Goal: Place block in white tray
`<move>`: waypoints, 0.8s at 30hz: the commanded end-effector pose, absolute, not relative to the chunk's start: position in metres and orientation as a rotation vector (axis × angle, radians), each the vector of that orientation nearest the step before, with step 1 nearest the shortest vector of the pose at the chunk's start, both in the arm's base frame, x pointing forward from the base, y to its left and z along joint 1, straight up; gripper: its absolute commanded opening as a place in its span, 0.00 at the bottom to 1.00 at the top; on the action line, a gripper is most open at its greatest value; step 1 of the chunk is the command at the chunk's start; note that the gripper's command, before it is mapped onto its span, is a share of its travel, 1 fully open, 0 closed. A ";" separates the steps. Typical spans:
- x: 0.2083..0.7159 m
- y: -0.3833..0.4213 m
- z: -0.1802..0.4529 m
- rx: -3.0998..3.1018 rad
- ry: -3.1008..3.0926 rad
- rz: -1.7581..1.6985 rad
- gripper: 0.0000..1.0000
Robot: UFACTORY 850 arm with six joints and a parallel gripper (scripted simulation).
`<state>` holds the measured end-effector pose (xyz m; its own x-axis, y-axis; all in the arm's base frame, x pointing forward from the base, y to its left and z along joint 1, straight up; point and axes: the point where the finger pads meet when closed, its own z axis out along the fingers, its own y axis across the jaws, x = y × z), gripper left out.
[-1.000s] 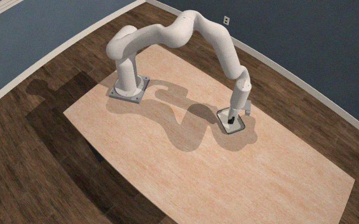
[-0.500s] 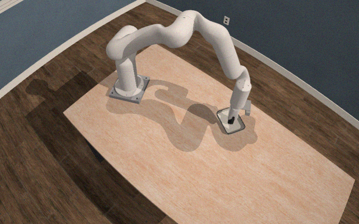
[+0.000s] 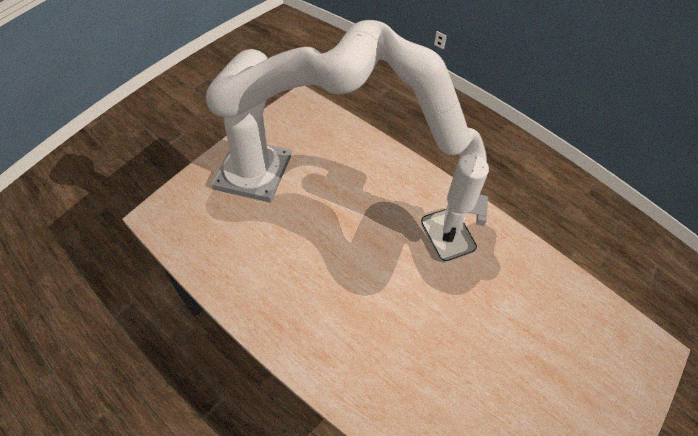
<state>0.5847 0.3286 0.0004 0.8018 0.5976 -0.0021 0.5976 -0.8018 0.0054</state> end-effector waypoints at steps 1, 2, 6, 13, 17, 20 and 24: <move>0.586 0.329 0.001 2.977 0.987 0.003 0.00; 0.586 0.329 0.001 2.977 0.987 0.003 0.00; 0.586 0.329 0.001 2.977 0.987 0.003 0.00; 0.586 0.329 0.001 2.977 0.987 0.003 0.00; 0.586 0.329 0.001 2.977 0.987 0.003 0.00; 0.586 0.329 0.001 2.977 0.987 0.003 0.55; 0.586 0.329 0.001 2.977 0.987 0.003 0.55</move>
<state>0.5848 0.3286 -0.0002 0.8018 0.5976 -0.0019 0.5976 -0.8018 0.0054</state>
